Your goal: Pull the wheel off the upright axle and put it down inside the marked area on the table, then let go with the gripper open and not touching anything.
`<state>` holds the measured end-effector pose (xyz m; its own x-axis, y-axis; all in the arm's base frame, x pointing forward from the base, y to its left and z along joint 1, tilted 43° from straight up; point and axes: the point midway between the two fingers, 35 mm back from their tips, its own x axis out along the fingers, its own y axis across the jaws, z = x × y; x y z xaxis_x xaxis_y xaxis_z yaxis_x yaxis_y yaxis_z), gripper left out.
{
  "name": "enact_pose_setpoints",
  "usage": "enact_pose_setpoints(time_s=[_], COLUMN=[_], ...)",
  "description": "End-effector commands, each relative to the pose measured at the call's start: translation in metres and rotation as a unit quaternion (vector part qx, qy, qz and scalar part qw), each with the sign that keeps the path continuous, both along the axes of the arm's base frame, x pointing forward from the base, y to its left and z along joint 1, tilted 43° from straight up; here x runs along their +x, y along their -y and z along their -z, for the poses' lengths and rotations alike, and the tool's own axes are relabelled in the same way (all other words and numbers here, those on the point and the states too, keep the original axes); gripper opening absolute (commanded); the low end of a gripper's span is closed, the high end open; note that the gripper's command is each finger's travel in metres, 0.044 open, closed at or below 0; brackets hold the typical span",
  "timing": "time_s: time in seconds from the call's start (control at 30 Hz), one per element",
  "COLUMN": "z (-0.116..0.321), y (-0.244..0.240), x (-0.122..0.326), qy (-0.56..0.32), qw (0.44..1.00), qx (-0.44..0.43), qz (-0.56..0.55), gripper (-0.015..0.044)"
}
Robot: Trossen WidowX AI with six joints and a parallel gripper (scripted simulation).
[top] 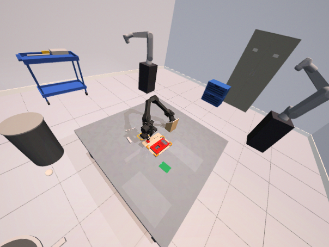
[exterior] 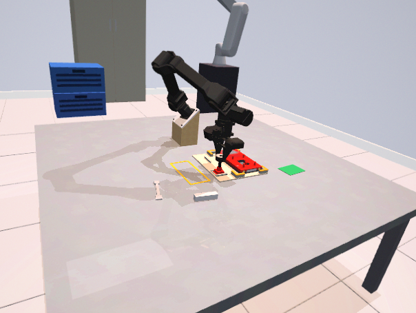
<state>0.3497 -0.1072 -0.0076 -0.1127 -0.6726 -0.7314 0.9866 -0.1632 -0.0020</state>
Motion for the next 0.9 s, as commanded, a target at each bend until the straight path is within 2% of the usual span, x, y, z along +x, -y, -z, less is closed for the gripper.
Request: enact_pose_setpoints(time_s=[0.0,0.57,0.87], z=[-0.001,-0.029,-0.039], y=[-0.001,-0.027,-0.009], x=[0.000,0.001,-0.009], qy=[0.002,0.002,-0.002], qw=[1.000,1.000,1.000], qx=[0.000,0.000,-0.001], qz=[0.001,0.001,-0.001], gripper=[0.0000,0.0000,0.0000])
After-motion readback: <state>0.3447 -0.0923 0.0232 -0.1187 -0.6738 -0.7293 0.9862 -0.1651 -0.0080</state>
